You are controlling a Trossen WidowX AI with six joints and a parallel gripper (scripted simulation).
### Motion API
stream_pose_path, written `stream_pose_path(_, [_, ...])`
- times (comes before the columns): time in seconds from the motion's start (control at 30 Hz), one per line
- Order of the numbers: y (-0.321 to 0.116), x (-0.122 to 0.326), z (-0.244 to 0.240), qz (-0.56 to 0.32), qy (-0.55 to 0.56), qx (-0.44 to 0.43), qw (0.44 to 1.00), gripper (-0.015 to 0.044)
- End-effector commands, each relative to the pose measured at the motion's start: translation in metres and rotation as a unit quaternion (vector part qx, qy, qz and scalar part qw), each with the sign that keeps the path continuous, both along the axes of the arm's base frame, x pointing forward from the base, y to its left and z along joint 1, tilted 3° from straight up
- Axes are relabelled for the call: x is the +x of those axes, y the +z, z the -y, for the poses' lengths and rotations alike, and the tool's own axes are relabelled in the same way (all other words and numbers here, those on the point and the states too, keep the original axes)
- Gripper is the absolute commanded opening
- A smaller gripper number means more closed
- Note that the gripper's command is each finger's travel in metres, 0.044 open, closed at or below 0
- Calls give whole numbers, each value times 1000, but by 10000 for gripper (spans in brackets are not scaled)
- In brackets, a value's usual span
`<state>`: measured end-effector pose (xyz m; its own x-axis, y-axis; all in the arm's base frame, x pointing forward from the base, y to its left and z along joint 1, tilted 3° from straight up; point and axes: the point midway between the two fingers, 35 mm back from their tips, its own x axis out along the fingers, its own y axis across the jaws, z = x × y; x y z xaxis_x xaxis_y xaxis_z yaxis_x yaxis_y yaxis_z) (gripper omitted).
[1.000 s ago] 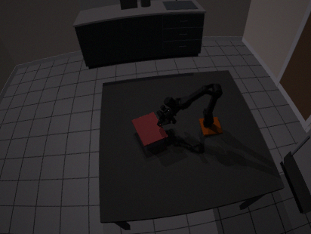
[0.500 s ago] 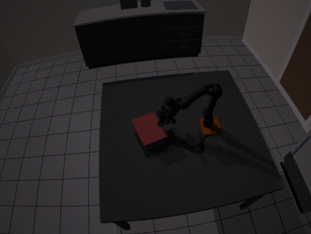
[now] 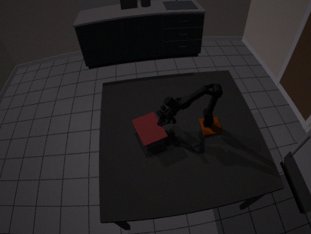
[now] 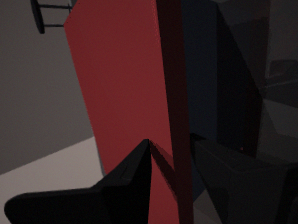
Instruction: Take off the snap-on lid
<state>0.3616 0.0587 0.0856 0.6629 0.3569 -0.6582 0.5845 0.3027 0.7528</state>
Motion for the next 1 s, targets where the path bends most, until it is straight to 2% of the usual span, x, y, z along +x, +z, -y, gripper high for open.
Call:
stream_pose_path(0.0, [2, 0, 0, 1, 0, 0, 1000, 0])
stream_pose_path(0.97, [8, 0, 0, 1, 0, 0, 1000, 0])
